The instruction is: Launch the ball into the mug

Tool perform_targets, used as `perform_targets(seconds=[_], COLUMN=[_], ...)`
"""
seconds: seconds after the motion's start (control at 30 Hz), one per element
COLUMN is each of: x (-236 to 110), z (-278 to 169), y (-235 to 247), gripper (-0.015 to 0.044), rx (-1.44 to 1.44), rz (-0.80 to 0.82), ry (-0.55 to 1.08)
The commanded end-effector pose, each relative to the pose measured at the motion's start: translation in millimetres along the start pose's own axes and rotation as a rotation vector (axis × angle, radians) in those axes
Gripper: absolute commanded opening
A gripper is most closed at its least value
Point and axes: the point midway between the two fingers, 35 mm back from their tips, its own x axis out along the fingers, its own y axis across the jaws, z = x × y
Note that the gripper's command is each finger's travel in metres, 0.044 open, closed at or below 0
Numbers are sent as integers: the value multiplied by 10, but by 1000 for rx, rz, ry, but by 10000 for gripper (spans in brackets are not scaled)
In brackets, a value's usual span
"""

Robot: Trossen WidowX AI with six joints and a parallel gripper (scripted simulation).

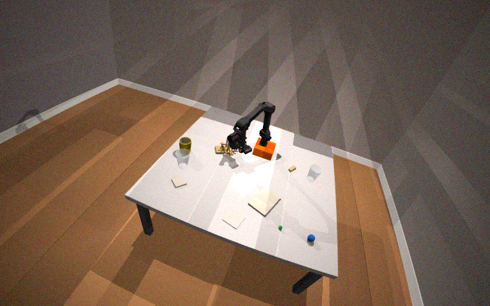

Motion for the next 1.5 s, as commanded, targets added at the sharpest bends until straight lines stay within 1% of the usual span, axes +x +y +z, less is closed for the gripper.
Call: perform_targets(seconds=[0.0, 0.43, 0.93, 1.07, 1.23, 1.47], x=[13, 134, 287, 310, 439, 482], z=[-57, -256, -620, -659, -625, -617], y=[-144, -704, -1210, -1250, -1248, -1242], gripper=[0, 0, 0, 0, 0, 0], rx=[23, 176, 363, 380, 380, 380], rz=[15, 57, 126, 134, 134, 134], ry=[13, 74, 145, 152, 152, 152])
